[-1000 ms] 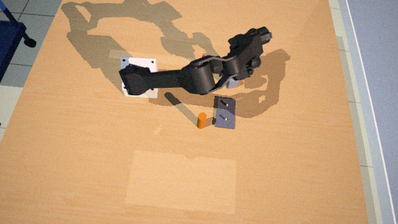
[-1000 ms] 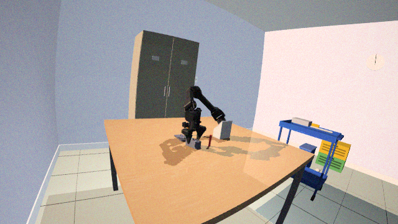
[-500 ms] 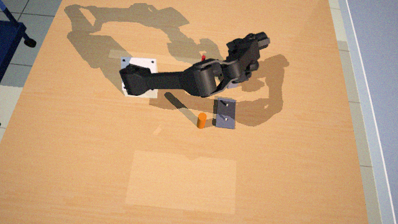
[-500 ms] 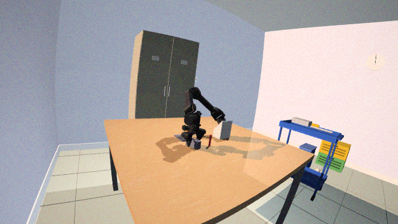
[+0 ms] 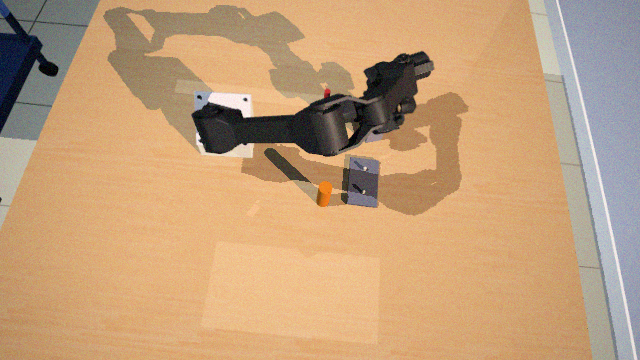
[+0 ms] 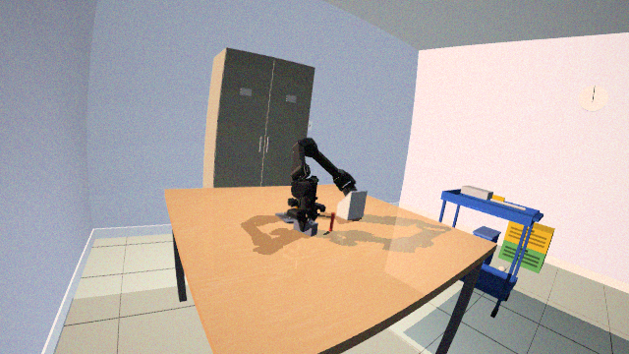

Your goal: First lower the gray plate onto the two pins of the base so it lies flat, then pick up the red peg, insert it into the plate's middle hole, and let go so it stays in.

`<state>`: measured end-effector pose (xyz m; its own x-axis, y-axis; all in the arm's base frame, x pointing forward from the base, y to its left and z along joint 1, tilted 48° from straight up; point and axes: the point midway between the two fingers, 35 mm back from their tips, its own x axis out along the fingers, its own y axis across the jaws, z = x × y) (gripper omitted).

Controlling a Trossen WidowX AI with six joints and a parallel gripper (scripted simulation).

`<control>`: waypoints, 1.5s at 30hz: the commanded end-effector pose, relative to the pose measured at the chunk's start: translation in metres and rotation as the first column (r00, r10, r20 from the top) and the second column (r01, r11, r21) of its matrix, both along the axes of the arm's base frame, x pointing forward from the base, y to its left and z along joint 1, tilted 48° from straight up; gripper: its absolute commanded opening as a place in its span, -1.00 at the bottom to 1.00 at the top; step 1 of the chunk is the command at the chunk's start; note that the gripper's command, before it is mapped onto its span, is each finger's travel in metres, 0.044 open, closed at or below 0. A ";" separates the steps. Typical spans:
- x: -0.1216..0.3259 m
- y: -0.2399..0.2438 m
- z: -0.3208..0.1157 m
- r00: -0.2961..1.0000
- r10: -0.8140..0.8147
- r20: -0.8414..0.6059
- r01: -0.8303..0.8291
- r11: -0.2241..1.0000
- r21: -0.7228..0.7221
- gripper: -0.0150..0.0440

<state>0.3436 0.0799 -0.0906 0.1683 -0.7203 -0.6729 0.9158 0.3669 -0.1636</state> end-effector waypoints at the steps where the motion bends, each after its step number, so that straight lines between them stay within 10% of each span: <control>1: 0.000 0.000 0.000 1.000 0.005 -0.003 -0.005 1.000 -0.003 -0.16; 5: 0.000 0.006 0.004 1.000 0.006 -0.003 -0.006 1.000 -0.001 -0.49; 45: -0.018 0.094 0.090 1.000 0.007 -0.007 -0.007 1.000 0.003 -0.49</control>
